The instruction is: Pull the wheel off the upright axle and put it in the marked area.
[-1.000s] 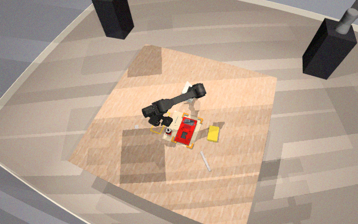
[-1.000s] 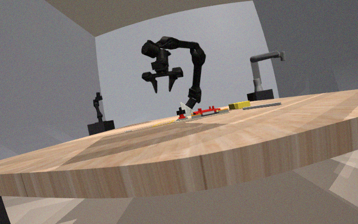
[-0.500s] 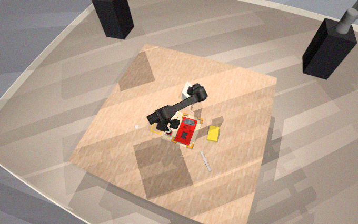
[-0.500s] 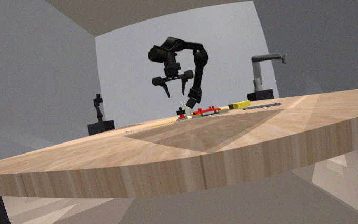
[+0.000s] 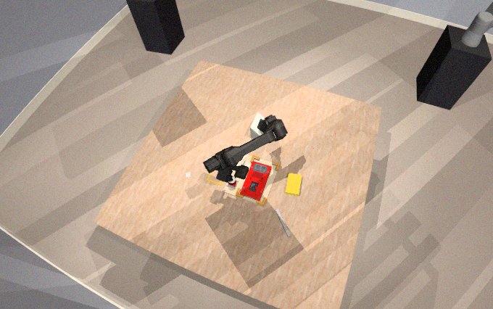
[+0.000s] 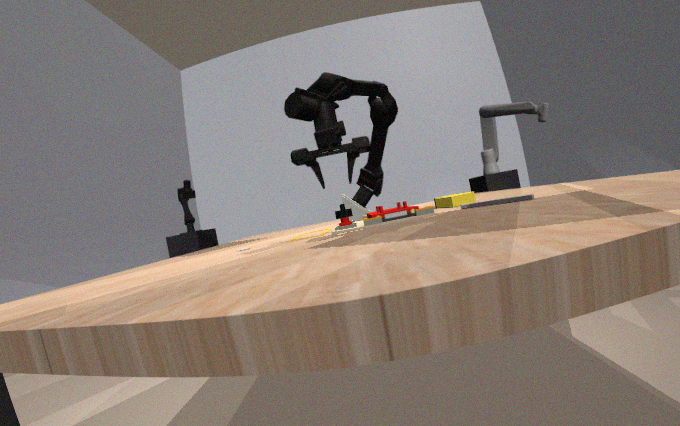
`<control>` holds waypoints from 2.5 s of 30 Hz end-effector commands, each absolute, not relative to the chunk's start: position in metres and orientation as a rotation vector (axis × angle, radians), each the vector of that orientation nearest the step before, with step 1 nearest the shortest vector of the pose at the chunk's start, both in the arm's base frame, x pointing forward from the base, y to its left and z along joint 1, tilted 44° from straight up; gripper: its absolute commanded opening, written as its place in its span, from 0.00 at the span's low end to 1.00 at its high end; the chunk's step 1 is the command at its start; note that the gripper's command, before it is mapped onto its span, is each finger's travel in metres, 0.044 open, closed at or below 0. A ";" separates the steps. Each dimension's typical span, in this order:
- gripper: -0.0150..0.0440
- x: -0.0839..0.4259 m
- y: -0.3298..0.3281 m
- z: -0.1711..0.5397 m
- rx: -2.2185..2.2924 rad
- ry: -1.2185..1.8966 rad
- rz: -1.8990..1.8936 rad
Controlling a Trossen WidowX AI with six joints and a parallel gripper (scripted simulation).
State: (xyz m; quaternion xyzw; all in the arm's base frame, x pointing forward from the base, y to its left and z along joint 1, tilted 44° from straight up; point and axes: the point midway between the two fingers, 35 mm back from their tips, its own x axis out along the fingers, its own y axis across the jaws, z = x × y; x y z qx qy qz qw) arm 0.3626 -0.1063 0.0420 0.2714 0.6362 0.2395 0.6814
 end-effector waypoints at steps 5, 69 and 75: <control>0.76 0.364 -0.079 0.016 0.619 1.438 0.546; 0.25 0.367 -0.066 0.002 0.613 1.433 0.546; 0.25 0.367 -0.067 0.003 0.613 1.433 0.546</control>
